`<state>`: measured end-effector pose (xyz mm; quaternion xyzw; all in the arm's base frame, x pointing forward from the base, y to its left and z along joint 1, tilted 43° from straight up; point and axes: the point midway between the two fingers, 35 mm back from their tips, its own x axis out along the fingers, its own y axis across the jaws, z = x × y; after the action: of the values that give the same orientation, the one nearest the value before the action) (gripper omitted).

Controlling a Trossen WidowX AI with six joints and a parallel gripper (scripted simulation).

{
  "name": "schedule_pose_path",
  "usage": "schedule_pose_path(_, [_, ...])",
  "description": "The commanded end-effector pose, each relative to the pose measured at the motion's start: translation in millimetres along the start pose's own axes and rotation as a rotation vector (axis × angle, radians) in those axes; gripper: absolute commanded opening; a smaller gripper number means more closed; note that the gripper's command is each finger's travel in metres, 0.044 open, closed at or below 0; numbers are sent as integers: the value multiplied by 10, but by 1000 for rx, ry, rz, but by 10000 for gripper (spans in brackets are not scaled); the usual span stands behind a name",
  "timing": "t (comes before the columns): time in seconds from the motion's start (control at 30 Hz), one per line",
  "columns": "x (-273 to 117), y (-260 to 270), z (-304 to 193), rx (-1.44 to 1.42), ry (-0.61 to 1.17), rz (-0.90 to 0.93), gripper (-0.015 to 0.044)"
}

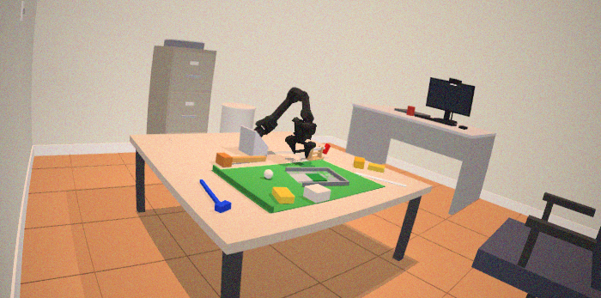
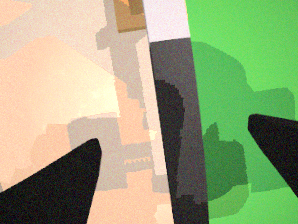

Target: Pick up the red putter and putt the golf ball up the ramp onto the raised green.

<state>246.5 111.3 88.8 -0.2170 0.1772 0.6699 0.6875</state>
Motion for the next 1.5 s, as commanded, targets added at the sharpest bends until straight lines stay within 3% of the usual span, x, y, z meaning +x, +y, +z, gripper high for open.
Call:
schedule_pose_path(0.0, [42,18,-4,7,-6,5,440])
schedule_pose_path(0.53, [7,1,-1,0,0,0,20])
schedule_pose_path(0.87, [-65,-14,5,1,4,-1,0])
schedule_pose_path(1.47, [-924,-11,229,4,5,2,0])
